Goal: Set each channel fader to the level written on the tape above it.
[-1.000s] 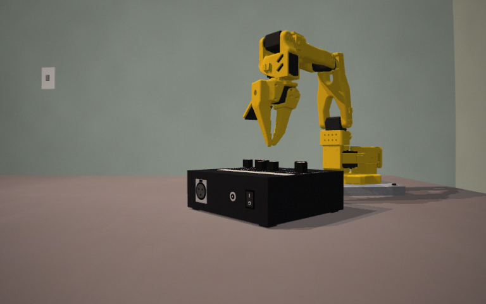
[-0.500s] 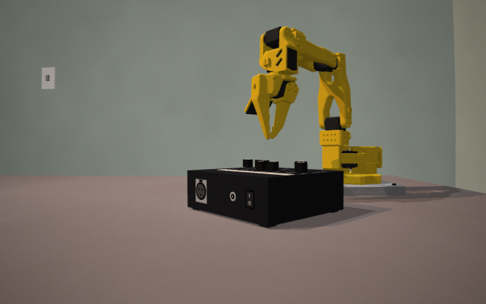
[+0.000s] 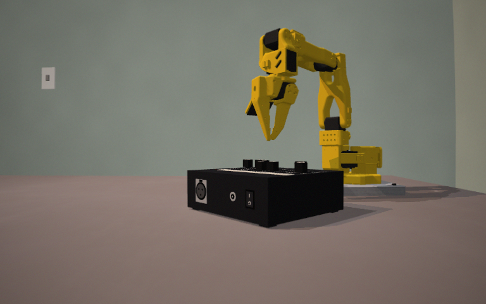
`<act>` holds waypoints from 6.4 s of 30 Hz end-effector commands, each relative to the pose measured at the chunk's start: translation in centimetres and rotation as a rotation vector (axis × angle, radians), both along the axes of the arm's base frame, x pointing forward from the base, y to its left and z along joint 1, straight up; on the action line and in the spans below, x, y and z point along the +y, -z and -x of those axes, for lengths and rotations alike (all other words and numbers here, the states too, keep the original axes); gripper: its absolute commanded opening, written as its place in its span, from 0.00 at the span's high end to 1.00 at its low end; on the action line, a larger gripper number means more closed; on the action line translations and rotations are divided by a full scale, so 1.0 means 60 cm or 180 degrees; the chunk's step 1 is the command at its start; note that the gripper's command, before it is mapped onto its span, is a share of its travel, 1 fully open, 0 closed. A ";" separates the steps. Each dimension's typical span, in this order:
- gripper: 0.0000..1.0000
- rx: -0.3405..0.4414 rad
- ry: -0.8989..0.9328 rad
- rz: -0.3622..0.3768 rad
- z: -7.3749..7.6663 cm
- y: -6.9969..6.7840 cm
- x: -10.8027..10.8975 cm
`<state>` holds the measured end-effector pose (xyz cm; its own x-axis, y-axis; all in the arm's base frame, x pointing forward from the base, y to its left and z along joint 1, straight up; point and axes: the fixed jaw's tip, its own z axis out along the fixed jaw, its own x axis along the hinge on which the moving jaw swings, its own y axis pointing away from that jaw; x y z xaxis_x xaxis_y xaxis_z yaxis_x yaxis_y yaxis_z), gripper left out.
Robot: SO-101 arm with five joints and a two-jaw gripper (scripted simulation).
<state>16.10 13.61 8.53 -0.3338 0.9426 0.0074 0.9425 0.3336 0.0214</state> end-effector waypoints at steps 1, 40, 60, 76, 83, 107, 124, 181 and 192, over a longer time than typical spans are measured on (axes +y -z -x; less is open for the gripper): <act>1.00 0.0023 0.0013 0.0016 0.002 -0.001 -0.006; 1.00 0.0055 0.0013 0.0043 0.001 0.040 -0.006; 1.00 0.0055 0.0014 0.0043 0.000 0.046 -0.005; 1.00 0.0055 0.0014 0.0043 0.000 0.051 -0.005; 1.00 0.0055 0.0014 0.0043 0.000 0.060 -0.005; 1.00 0.0055 0.0014 0.0043 0.000 0.075 -0.005; 1.00 0.0055 0.0015 0.0043 -0.004 0.074 -0.002; 1.00 0.0055 0.0014 0.0043 -0.018 0.069 0.010; 1.00 0.0055 0.0014 0.0043 -0.019 0.069 0.011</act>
